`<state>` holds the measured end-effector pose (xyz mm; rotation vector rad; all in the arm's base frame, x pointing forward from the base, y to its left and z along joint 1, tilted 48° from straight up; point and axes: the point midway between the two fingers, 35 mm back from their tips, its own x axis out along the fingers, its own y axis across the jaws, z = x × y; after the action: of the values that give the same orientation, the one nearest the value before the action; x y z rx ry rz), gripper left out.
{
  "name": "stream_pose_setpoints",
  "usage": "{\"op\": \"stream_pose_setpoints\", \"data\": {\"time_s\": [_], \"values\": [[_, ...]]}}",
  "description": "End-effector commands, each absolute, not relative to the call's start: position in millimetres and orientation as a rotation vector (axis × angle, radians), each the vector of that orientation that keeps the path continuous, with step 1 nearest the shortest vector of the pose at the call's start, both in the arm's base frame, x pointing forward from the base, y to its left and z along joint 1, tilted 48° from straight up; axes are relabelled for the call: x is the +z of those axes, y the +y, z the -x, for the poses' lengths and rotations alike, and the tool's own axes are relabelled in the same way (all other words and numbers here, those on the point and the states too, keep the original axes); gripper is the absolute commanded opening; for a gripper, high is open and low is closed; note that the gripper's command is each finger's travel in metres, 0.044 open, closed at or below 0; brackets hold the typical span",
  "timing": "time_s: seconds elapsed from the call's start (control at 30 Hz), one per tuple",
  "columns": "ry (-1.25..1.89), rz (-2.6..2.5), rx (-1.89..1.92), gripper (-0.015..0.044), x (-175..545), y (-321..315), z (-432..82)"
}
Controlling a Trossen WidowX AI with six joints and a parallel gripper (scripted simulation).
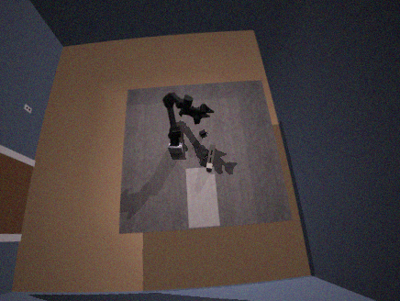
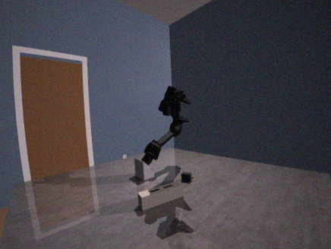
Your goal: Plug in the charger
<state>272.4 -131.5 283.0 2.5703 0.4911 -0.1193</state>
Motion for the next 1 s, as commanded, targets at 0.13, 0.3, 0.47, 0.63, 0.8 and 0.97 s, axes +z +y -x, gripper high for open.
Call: {"op": "stream_pose_setpoints", "data": {"time_s": [0.13, 0.3, 0.47, 0.63, 0.8, 0.97], "values": [[0.556, -2.429, -0.127, 0.044, 268, -120, -281], [0.6, -2.338, -0.124, 0.044, 259, -112, -285], [0.645, -2.245, -0.116, 0.044, 250, -103, -289], [0.692, -2.15, -0.104, 0.044, 241, -94, -293], [0.74, -2.053, -0.088, 0.044, 232, -85, -295], [0.789, -1.954, -0.067, 0.044, 223, -75, -297]]}}
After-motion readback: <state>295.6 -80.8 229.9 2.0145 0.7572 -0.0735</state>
